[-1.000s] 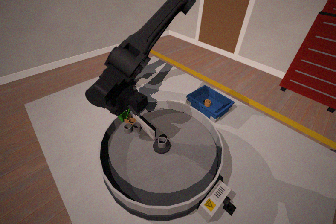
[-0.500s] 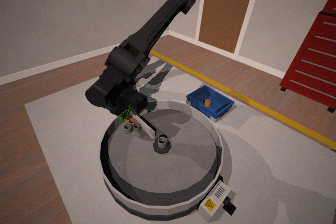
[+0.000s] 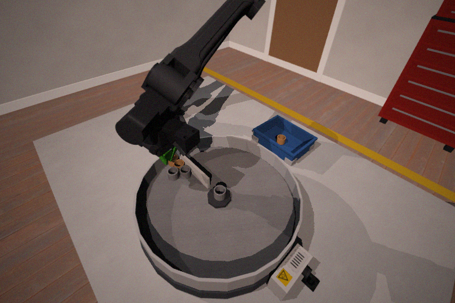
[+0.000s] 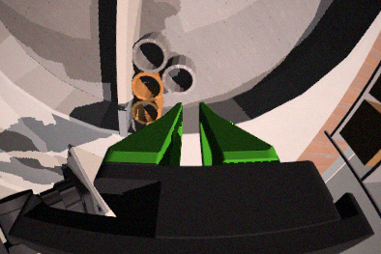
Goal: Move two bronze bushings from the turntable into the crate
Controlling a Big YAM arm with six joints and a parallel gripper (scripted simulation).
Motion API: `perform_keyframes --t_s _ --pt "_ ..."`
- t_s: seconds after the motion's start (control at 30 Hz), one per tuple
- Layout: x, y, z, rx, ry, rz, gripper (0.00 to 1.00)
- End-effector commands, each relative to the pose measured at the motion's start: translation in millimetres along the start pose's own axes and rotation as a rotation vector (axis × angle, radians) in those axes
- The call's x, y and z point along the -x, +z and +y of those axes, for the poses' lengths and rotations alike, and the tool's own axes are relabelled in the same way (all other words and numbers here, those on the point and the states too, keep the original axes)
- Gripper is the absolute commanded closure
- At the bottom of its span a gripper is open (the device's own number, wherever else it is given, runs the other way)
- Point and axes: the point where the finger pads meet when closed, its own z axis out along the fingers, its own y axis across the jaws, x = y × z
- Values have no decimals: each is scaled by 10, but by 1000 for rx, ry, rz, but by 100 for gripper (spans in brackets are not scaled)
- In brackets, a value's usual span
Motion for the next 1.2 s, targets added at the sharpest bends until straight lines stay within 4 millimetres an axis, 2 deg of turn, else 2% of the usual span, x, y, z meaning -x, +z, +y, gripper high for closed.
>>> perform_keyframes --t_s 0.0,1.17 --pt "195 -195 -127 -48 -44 -20 87" --pt "199 -159 -132 -40 -38 -16 87"
